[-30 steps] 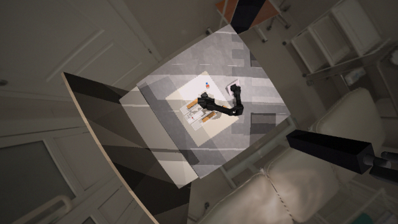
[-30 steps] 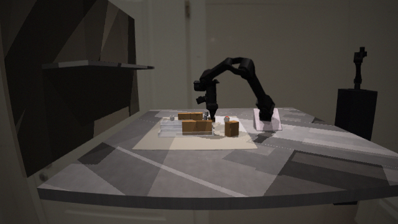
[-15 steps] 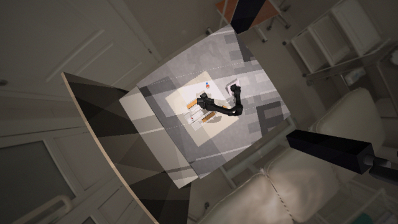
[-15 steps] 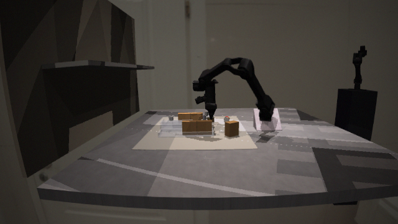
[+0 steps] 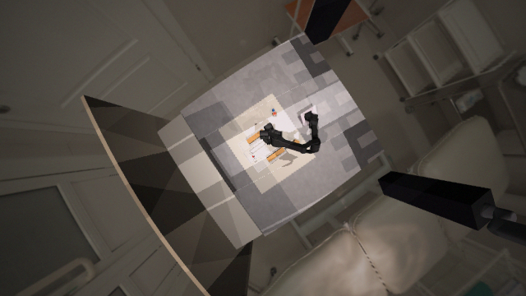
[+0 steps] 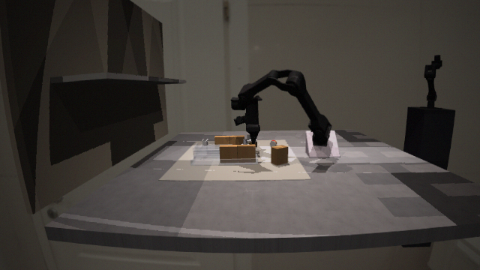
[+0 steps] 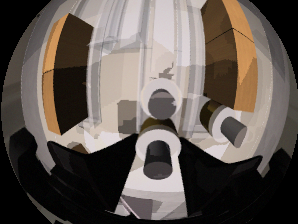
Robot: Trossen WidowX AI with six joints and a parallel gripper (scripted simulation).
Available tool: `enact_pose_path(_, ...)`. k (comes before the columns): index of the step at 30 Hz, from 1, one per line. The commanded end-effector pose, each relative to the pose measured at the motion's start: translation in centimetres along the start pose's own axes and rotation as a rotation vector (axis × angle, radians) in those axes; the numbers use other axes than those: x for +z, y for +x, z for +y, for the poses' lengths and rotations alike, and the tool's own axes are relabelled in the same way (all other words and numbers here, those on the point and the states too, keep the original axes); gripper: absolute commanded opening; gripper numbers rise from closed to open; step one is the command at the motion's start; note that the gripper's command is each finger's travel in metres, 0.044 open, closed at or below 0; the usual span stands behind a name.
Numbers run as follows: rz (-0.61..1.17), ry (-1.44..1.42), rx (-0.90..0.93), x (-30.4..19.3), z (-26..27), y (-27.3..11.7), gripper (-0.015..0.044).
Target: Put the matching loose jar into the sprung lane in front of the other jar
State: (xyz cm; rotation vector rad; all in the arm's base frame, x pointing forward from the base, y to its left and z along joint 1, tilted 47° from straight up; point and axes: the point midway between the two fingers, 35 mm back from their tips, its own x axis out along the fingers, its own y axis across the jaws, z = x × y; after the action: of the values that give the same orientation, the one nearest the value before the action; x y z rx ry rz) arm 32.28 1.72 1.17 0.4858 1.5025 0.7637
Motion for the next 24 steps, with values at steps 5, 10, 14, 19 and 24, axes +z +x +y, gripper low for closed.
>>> enact_pose_path(5, -0.015, -0.008, 0.005, 0.87, 0.17, -0.06, 0.0000)
enact_pose_path(10, -0.015, -0.008, 0.005, 1.06, 0.22, -0.09, 0.0000)
enact_pose_path(14, -0.015, -0.008, 0.005, 1.21, 0.25, -0.12, 0.0000)
enact_pose_path(19, -0.015, -0.008, 0.005, 1.40, 0.30, -0.16, 0.0000)
enact_pose_path(24, -0.015, -0.009, 0.006, 1.59, 0.34, -0.19, 0.0000)
